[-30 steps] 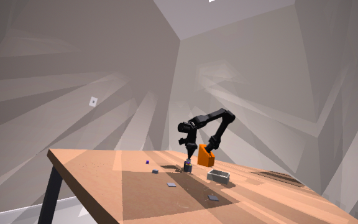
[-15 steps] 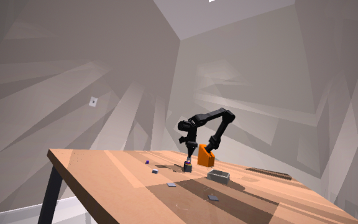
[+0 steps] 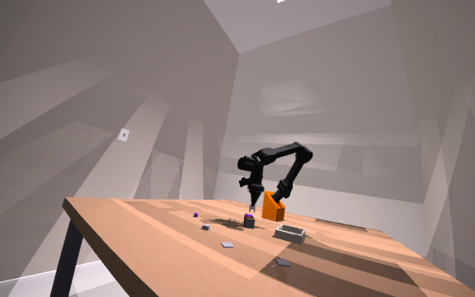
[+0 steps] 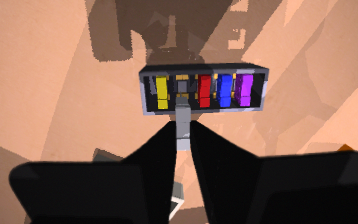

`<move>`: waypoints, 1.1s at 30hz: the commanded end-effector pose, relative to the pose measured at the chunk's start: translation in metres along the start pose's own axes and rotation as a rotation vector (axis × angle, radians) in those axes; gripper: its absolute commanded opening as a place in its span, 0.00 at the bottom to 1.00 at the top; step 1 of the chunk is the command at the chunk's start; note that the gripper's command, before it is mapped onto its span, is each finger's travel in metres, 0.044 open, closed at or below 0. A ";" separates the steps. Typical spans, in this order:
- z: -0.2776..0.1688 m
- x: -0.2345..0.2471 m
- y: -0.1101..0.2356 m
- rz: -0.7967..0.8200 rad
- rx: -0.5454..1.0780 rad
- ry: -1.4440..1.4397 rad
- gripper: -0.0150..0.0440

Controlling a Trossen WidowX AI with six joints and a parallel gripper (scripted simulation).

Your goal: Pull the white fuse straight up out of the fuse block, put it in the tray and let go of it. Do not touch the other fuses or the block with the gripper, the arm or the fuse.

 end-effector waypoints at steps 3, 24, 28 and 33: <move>-0.031 0.027 0.002 -0.005 -0.011 0.012 0.25; -0.160 0.084 0.003 0.010 0.007 0.013 0.25; -0.159 0.085 0.001 0.010 0.007 0.013 0.25; -0.159 0.085 -0.007 0.010 0.007 0.013 0.25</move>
Point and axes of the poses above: the point midway between the two fingers, 35 mm back from their tips, its own y axis back along the fingers, its own x axis across the jaws, z = x × y, the point moved 2 cm from there along y, back along the fingers, and after that the axes turned 3 degrees about y, right-handed, at the moved point
